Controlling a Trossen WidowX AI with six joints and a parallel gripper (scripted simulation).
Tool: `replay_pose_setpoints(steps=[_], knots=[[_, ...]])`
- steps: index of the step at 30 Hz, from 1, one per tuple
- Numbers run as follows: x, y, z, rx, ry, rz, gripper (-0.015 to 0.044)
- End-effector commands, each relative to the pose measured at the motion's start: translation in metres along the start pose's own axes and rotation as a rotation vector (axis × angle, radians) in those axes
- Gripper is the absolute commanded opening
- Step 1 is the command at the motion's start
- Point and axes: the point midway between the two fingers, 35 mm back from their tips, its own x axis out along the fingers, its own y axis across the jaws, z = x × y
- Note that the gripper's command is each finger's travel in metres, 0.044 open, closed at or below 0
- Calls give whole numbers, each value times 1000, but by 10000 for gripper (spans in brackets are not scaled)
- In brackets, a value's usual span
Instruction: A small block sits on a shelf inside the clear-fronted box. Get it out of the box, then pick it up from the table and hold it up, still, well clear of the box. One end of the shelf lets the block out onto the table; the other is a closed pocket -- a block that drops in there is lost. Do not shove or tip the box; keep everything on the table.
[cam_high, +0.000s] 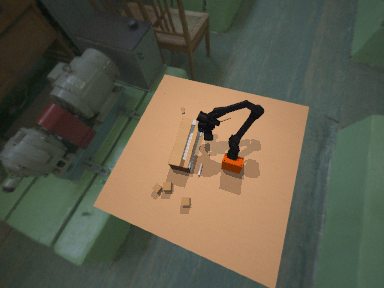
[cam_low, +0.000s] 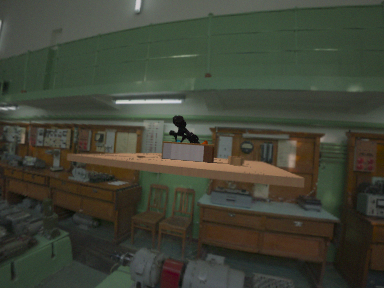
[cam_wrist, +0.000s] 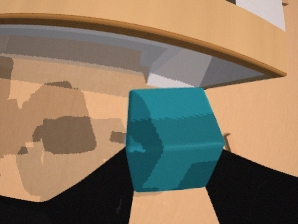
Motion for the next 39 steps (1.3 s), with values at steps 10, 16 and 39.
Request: replay_pose_setpoints(steps=[10, 16, 39], knots=[[-13, 0, 2, -567, 11, -49, 0], [-18, 0, 3, -823, 24, -70, 0], [-39, -1, 6, -1802, 124, -152, 0]])
